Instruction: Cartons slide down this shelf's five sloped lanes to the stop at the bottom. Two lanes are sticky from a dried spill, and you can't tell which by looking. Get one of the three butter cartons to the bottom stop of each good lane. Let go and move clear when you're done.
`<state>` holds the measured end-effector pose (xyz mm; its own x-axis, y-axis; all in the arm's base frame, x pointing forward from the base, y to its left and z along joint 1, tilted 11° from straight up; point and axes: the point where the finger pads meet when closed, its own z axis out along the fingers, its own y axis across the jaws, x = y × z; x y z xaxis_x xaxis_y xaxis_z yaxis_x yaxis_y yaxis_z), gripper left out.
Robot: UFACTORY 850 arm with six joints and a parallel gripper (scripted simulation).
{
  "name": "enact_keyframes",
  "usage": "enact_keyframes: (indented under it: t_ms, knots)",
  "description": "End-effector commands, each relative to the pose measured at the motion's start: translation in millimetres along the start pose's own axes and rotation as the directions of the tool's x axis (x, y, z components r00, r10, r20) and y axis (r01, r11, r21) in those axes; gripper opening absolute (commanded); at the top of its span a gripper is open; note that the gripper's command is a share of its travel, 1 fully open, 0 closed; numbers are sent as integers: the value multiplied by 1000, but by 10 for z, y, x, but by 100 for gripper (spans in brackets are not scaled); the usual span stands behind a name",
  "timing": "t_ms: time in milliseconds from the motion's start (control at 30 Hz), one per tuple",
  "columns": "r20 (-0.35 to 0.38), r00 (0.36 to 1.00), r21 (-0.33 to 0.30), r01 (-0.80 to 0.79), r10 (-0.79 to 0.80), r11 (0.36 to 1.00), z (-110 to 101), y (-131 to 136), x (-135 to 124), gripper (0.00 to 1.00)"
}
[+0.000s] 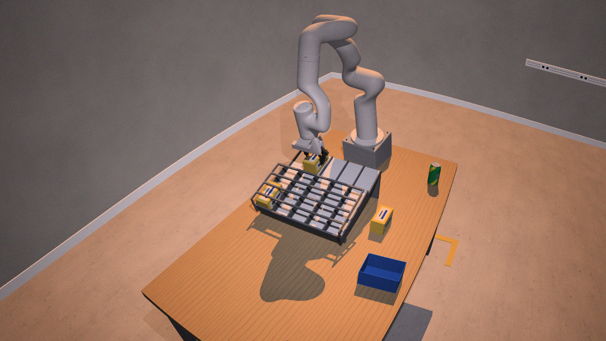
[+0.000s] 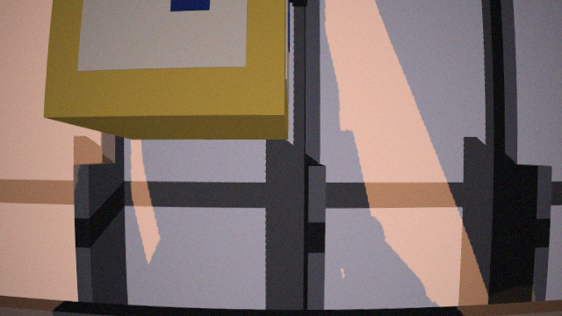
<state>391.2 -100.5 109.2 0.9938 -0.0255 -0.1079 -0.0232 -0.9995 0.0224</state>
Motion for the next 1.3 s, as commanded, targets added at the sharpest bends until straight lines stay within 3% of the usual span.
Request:
enact_keyframes:
  t_ms: [0, 1267]
  knots:
    - [-1, 1000, 0, 0, 0, 1000, -5, 2, 6, 0]
    - [-1, 1000, 0, 0, 0, 1000, 54, 3, 2, 0]
